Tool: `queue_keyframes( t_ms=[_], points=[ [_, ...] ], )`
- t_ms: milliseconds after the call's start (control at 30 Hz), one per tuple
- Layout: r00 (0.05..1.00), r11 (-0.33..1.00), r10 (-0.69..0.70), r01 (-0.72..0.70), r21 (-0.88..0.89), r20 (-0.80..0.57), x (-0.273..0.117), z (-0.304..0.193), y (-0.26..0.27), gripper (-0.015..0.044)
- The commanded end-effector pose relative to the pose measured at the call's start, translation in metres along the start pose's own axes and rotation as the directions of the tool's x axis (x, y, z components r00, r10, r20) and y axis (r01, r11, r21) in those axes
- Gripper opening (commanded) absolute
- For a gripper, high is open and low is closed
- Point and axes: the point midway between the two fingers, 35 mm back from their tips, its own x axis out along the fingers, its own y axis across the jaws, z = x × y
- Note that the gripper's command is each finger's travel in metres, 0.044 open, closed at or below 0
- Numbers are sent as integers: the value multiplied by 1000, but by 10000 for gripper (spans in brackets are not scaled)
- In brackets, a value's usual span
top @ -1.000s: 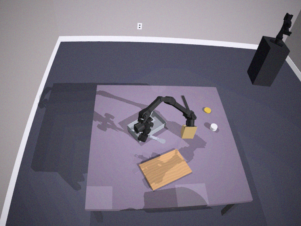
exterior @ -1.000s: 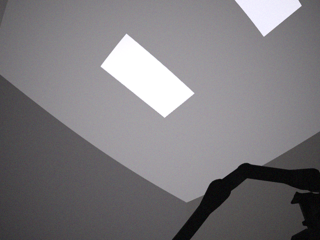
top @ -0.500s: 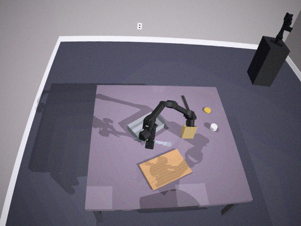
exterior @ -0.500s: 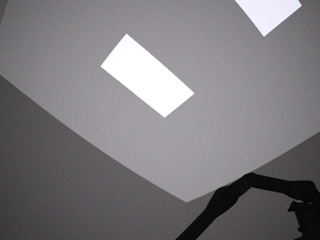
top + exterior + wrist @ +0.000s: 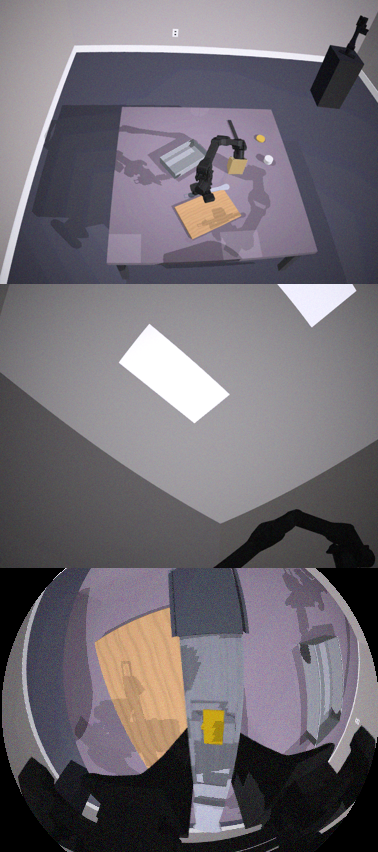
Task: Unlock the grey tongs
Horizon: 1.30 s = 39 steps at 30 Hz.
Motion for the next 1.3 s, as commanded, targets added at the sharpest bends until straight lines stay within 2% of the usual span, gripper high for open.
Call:
queue_keyframes(
  t_ms=[0, 433, 833, 1267],
  points=[
    [1000, 990, 0, 0, -141, -1, 2, -26, 36, -150],
    [1000, 982, 3, 0, -187, 14, 4, -33, 48, -150],
    [977, 973, 63, -14, -232, 205, 10, -25, 70, -150],
    [905, 964, 124, -12, -266, 407, 10, -22, 86, -150]
  ],
)
